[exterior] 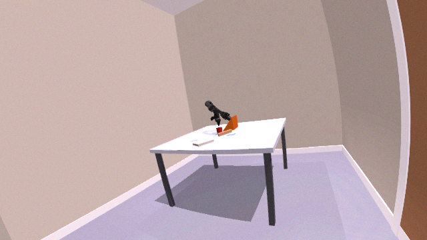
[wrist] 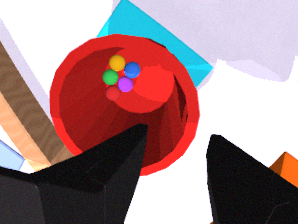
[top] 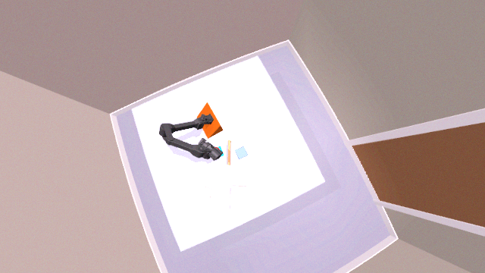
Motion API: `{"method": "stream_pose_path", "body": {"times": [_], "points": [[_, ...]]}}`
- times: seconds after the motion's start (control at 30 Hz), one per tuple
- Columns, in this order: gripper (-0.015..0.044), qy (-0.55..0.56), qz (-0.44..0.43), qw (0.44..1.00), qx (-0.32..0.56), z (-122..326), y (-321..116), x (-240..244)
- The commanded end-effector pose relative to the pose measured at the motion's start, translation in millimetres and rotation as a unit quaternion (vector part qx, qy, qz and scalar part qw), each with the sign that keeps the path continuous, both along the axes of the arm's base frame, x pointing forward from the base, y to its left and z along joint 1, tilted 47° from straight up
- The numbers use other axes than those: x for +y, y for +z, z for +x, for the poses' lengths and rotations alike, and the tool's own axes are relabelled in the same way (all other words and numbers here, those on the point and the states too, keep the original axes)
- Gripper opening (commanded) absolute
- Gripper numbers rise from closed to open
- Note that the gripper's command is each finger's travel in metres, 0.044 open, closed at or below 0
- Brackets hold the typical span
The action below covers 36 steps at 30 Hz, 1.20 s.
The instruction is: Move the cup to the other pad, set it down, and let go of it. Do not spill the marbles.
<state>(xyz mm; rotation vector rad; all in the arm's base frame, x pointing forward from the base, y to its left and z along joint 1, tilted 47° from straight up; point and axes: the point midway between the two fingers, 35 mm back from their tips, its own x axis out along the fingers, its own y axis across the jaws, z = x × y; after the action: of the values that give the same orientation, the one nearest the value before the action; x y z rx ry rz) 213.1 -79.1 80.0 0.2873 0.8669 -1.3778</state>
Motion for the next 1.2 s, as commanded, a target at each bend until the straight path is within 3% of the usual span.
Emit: {"method": "stream_pose_path", "body": {"times": [0.0,0.03,0.43,1.17], "points": [[0.0128,-0.002,0.001,1.0,-0.002,0,4,4],[0.0128,-0.002,0.001,1.0,-0.002,0,4,4],[0.044,0.0,0.001,1.0,0.0,1,5,6],[0.044,0.002,0.001,1.0,-0.001,5,40,46]]}}
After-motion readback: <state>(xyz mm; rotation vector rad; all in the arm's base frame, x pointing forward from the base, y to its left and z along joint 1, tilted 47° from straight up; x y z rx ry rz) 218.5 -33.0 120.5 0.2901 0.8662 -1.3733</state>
